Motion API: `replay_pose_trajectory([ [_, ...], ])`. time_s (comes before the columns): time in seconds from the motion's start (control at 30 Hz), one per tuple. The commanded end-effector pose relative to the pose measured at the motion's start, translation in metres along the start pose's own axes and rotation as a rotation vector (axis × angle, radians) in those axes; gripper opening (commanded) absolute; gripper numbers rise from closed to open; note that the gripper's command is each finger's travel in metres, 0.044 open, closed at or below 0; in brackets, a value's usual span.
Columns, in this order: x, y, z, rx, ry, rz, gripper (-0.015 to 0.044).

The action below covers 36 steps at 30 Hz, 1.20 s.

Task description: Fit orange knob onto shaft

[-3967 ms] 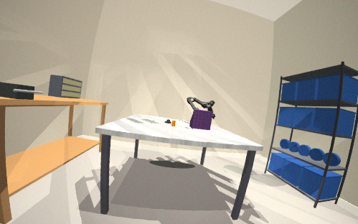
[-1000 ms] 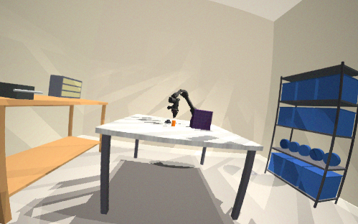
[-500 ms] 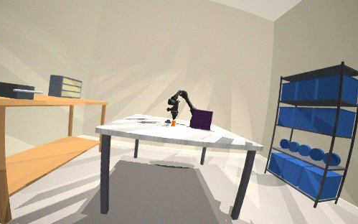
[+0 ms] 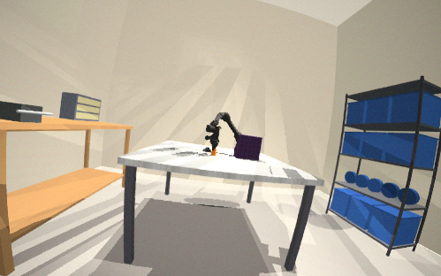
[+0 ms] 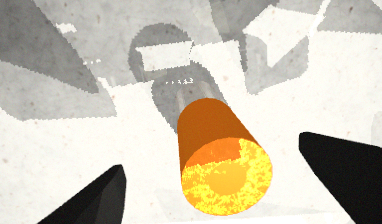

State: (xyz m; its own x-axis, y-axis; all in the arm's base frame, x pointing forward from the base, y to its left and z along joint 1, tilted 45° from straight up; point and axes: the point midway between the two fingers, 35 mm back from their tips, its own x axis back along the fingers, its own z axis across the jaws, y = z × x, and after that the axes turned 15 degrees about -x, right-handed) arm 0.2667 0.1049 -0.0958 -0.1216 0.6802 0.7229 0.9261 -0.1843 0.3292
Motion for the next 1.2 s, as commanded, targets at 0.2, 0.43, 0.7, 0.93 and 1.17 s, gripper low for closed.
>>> replay_pose_trajectory([
  [0.2,-0.018,-0.001,-0.003,0.008,-0.008,-0.003,0.0440],
  [0.43,-0.029,-0.001,-0.004,0.009,-0.010,-0.004,0.0440],
  [0.7,-0.036,-0.002,-0.004,0.010,-0.011,-0.005,0.0387],
  [0.93,-0.036,-0.002,-0.004,0.010,-0.011,-0.005,0.0204],
  [1.17,-0.036,-0.002,-0.004,0.010,-0.011,-0.005,0.0138],
])
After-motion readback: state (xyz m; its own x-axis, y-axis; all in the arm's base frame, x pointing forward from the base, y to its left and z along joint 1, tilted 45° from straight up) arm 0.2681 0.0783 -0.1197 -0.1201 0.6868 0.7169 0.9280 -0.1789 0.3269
